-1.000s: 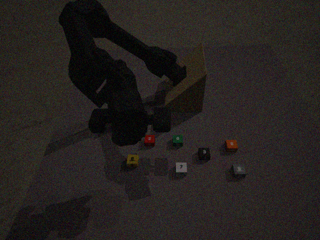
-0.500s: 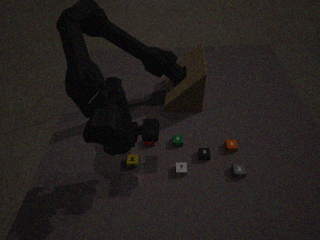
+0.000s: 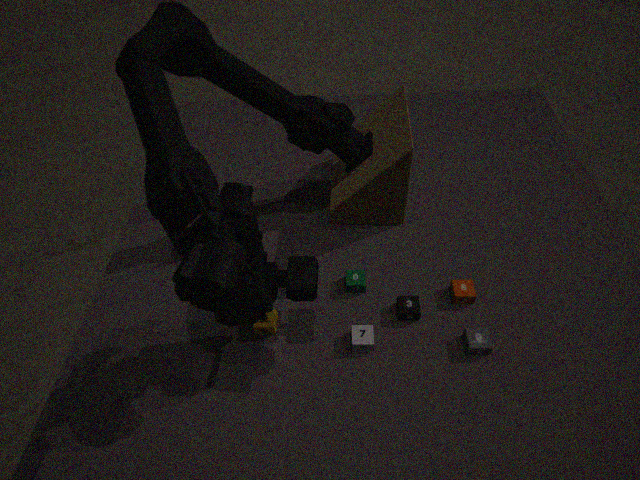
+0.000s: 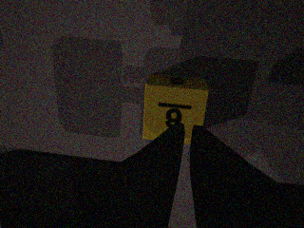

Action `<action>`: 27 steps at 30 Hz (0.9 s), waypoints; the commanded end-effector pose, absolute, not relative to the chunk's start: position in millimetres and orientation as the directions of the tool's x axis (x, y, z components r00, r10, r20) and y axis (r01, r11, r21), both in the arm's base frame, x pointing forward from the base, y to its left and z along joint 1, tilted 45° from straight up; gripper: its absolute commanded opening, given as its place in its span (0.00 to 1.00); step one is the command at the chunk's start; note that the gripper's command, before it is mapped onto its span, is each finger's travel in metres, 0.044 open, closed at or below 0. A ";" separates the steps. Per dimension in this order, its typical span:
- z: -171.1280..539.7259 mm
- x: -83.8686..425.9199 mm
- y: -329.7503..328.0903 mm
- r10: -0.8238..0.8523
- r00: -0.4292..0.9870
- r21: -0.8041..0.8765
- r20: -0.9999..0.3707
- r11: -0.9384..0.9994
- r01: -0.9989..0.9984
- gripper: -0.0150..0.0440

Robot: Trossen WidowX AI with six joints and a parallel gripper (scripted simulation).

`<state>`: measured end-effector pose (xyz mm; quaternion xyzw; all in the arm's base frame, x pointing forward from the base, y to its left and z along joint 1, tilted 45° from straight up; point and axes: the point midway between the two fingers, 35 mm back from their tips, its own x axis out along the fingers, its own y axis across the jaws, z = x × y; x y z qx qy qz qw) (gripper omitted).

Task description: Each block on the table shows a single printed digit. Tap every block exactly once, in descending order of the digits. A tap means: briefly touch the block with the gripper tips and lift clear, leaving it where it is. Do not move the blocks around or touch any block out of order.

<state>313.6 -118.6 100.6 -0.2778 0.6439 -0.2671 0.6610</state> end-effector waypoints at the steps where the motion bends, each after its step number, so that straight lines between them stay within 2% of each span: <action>1: 93.4 310.4 -123.8 -0.712 0.016 -0.712 -0.702 0.702 -0.013 0.29; 16: 85.3 310.1 -132.3 -0.713 0.016 -0.713 -0.701 0.701 -0.013 0.29; 24: 107.9 310.1 -108.9 -0.712 0.016 -0.712 -0.702 0.702 -0.013 0.29; 27: 133.2 312.2 -81.5 -0.708 0.016 -0.708 -0.706 0.706 -0.014 0.29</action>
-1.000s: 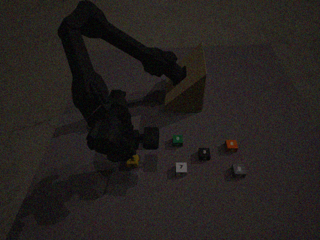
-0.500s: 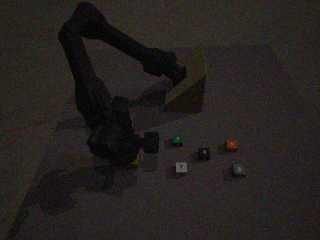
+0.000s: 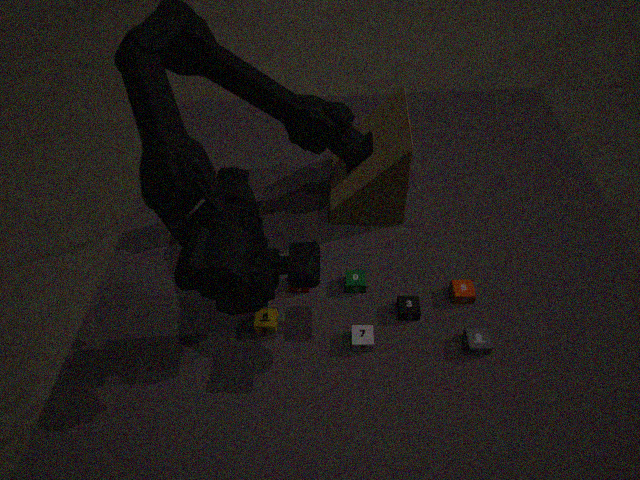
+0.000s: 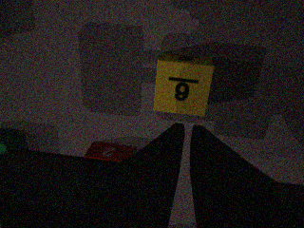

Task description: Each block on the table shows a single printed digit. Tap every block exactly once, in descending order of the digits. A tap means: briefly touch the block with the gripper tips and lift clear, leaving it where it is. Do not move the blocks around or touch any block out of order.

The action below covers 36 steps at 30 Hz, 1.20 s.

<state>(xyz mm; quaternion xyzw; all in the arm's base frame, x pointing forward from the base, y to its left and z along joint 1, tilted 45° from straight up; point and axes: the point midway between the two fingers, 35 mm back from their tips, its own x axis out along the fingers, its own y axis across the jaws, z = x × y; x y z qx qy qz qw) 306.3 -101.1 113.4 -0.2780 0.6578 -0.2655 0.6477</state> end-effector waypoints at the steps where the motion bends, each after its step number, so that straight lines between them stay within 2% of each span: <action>1: 144.8 311.4 -69.9 -0.708 0.015 -0.708 -0.706 0.706 -0.014 0.29; 7: 159.6 309.6 -50.2 -0.709 0.015 -0.709 -0.705 0.705 -0.014 0.29; 12: 91.8 318.0 21.7 -0.690 0.019 -0.691 -0.723 0.723 -0.020 0.29; 18: 13.2 291.2 96.2 -0.703 0.015 -0.703 -0.711 0.711 -0.015 0.29; 25: 8.4 290.0 96.7 -0.704 0.015 -0.704 -0.710 0.710 -0.014 0.29; 31: -45.0 291.2 42.8 -0.706 0.016 -0.706 -0.709 0.708 -0.013 0.29; 36: -47.4 290.9 40.1 -0.706 0.016 -0.706 -0.708 0.708 -0.013 0.29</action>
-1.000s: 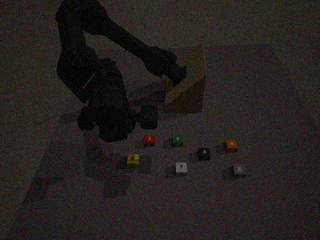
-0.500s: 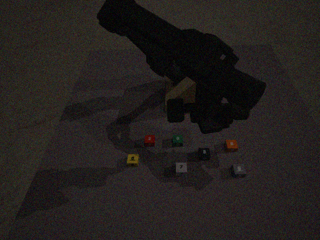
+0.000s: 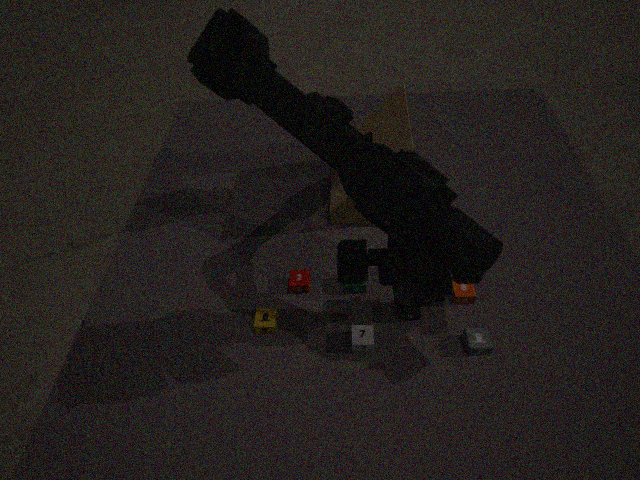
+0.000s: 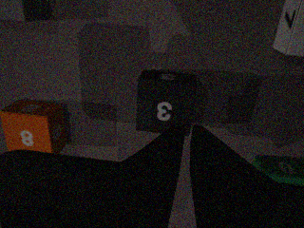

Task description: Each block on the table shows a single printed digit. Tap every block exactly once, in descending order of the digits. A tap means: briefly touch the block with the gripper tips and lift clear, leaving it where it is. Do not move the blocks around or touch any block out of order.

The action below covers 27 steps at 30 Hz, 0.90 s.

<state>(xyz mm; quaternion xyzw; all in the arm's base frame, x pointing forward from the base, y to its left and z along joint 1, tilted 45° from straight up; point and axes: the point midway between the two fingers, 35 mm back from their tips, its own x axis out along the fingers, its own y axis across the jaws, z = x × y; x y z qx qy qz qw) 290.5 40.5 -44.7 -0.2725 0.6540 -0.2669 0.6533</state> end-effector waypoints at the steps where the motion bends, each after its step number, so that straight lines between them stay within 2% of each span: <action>1: -48.3 291.0 39.2 -0.706 0.016 -0.706 -0.708 0.708 -0.013 0.29; 27: -67.8 291.3 19.4 -0.707 0.016 -0.707 -0.707 0.707 -0.013 0.29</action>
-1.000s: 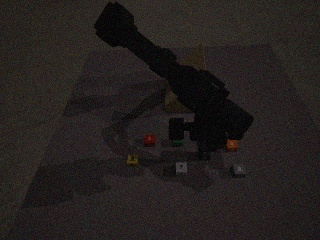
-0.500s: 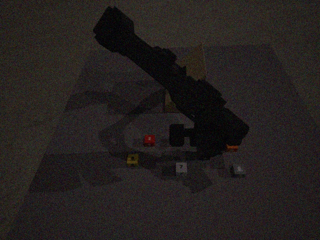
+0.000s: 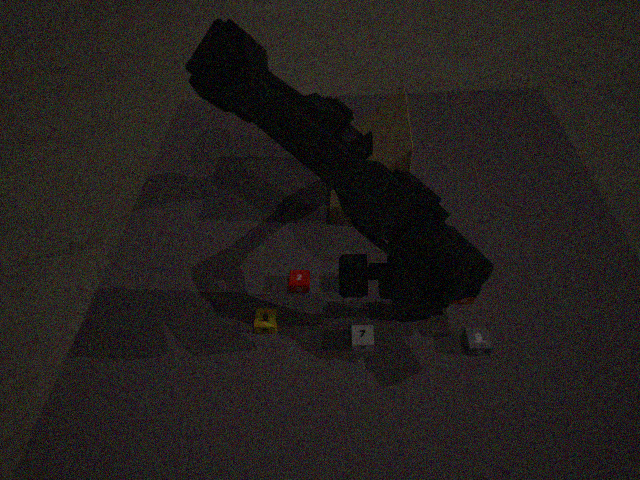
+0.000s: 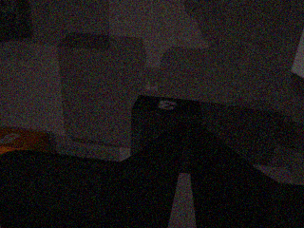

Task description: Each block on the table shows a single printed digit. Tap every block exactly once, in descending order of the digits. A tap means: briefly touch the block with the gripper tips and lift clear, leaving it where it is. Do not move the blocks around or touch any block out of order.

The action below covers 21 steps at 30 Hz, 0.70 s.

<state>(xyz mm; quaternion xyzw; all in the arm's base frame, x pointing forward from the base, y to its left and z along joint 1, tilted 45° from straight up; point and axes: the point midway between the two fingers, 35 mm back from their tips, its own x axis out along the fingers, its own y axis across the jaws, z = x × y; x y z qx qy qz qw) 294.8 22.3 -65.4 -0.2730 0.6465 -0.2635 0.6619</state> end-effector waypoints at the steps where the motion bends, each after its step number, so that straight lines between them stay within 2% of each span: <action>1: -64.0 294.6 23.8 -0.702 0.025 -0.702 -0.712 0.712 -0.005 0.29; 8: -44.9 291.2 43.0 -0.705 0.016 -0.705 -0.709 0.709 -0.014 0.29; 14: 8.5 290.0 96.9 -0.703 0.015 -0.704 -0.711 0.710 -0.015 0.29; 21: 36.9 284.5 77.1 -0.702 0.015 -0.702 -0.712 0.712 -0.016 0.29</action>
